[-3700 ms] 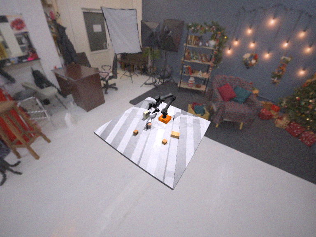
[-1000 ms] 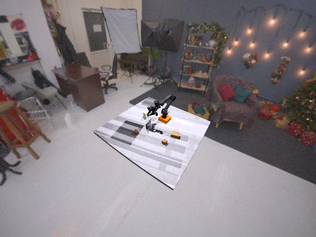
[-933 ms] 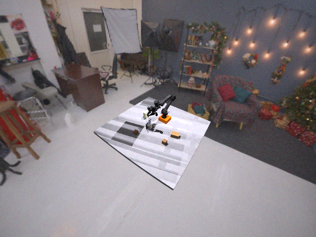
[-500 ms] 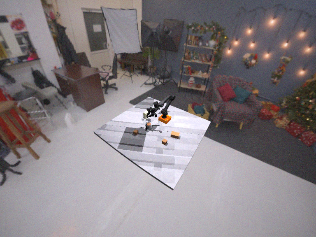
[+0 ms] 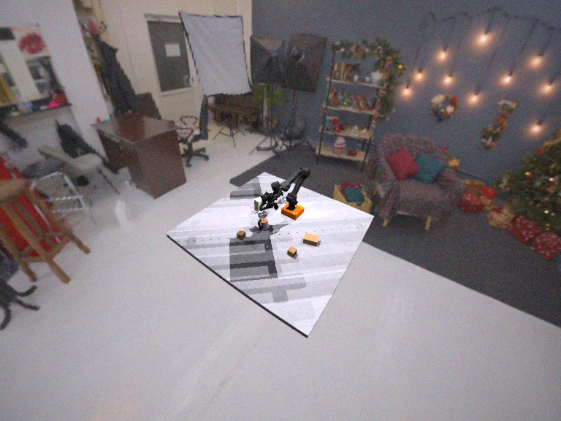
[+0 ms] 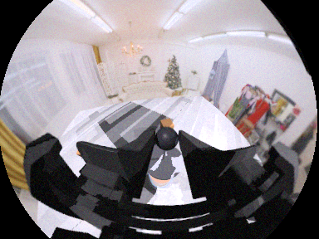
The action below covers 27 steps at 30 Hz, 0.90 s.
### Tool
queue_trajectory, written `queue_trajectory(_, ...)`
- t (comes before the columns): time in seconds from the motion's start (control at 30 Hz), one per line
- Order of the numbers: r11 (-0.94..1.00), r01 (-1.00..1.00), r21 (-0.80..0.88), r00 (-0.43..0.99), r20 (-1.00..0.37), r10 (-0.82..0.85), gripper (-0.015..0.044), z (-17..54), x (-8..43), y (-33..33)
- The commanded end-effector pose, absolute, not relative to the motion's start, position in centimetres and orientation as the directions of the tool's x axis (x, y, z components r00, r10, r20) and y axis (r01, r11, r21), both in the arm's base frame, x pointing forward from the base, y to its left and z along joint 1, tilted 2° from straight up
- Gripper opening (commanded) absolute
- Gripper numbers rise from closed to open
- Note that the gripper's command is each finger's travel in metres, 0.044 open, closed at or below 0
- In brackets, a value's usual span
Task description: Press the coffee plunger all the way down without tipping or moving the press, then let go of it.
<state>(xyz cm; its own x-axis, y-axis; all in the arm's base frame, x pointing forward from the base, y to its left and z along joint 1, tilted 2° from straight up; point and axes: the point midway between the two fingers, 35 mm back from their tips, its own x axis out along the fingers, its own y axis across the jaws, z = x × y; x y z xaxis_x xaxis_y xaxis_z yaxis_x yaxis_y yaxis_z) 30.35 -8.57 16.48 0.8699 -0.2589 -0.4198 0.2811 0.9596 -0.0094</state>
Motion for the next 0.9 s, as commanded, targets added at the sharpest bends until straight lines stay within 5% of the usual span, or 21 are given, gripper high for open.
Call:
queue_trajectory(0.0, 0.961, 0.276, -0.018, 0.829, -0.501, -0.247, 0.013, 13.55, 29.95, -8.49)
queue_trajectory(0.87, 0.961, 0.276, -0.018, 0.83, -0.5, -0.247, 0.013, 13.72, 30.55, -8.66)
